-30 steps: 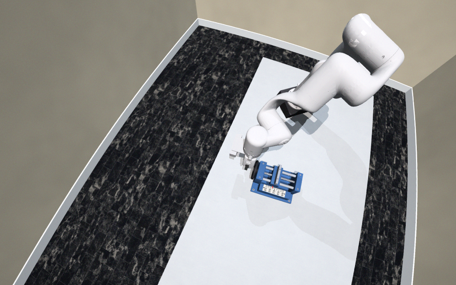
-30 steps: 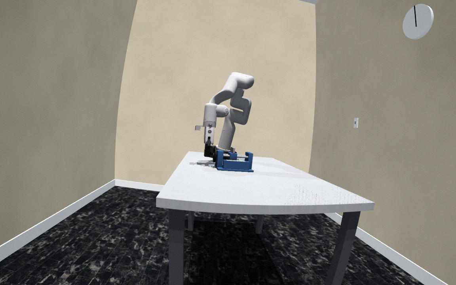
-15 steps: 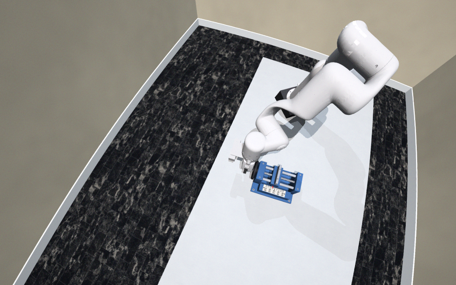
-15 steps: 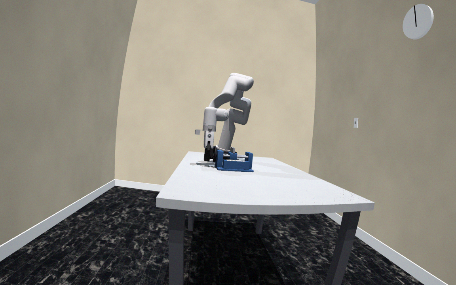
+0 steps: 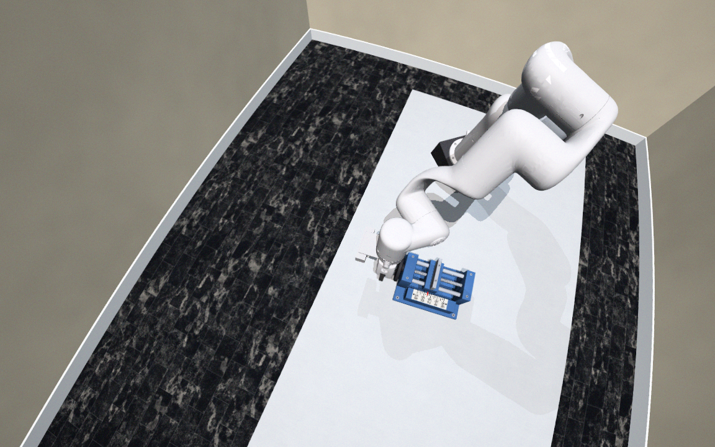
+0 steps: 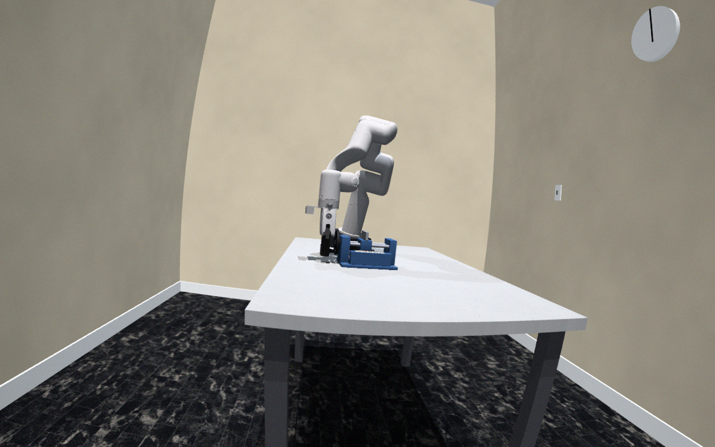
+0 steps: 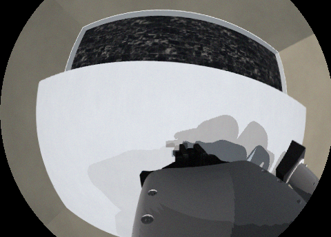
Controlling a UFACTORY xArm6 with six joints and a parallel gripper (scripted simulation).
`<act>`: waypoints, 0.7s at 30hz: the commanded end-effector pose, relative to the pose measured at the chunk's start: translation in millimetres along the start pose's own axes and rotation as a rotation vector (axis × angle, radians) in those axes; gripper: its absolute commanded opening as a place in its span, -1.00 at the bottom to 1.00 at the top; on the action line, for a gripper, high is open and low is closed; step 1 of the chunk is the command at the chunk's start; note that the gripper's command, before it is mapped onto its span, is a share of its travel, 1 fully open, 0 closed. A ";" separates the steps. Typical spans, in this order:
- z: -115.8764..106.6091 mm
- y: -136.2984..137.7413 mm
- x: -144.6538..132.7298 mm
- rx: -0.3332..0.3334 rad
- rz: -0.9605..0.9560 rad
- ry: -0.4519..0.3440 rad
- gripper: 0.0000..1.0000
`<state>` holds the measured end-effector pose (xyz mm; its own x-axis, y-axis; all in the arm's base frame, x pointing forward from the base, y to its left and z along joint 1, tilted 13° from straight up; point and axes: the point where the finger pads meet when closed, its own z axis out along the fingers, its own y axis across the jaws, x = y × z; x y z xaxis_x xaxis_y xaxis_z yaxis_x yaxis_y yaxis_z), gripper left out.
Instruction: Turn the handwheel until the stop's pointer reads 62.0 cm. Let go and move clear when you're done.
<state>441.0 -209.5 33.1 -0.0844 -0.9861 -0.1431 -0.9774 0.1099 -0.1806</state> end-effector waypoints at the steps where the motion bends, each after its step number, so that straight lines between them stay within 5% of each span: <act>1: -4.1 -12.3 0.4 0.004 -0.001 0.002 -0.88; 21: -46.3 -27.7 0.3 0.004 -0.001 0.002 -0.88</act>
<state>463.6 -217.4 74.5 -0.0827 -0.9866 -0.1404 -0.9764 0.1084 -0.1867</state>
